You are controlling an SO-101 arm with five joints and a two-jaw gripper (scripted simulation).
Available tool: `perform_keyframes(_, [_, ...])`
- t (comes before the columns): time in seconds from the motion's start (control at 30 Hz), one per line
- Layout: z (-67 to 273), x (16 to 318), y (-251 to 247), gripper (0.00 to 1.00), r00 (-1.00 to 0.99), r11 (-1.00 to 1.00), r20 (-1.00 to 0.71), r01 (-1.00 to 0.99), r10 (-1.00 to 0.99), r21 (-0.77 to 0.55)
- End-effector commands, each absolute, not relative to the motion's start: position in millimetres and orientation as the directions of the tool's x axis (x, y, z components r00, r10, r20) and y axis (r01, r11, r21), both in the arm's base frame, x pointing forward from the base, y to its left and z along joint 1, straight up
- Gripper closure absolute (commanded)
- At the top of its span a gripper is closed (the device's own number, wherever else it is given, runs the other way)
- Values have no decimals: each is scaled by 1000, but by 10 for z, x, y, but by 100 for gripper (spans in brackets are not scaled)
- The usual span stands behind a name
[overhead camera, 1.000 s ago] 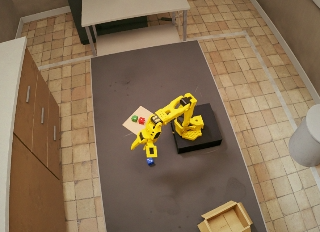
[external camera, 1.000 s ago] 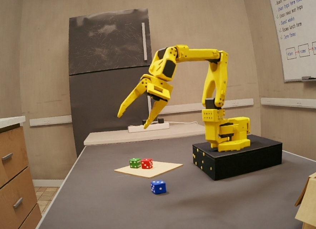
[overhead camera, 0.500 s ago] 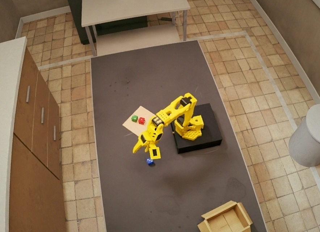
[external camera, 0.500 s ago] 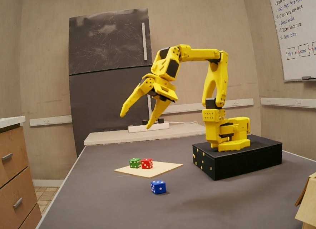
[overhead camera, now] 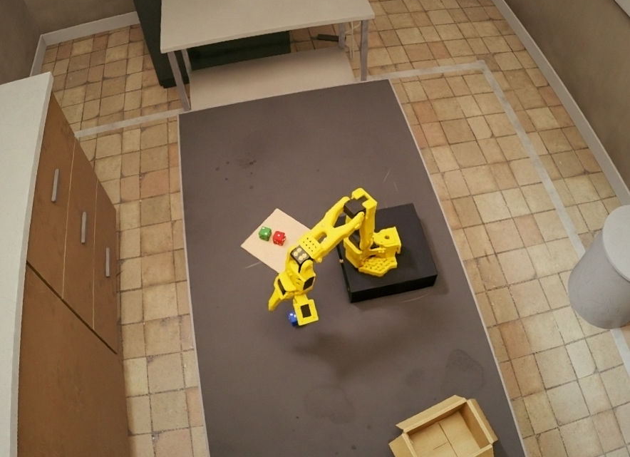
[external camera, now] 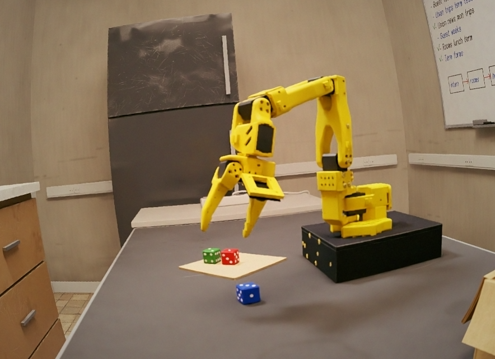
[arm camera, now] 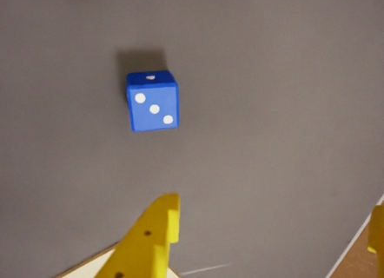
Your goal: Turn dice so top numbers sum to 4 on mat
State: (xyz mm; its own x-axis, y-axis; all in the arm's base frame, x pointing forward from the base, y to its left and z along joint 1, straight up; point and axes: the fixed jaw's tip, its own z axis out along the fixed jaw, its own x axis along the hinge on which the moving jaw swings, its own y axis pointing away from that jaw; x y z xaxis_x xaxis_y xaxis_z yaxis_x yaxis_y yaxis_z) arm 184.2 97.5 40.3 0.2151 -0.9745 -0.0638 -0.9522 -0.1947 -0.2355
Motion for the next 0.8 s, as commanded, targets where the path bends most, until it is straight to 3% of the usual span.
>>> perform_keyframes(0.0, [171,1729,931,69,225,-221,-30,-969,-974,-113])
perform_keyframes(0.43, [-56,1587,881,69,247,-247,6,-969,-969,22])
perform_keyframes(0.77, [-56,1587,881,69,247,-247,6,-969,-969,22])
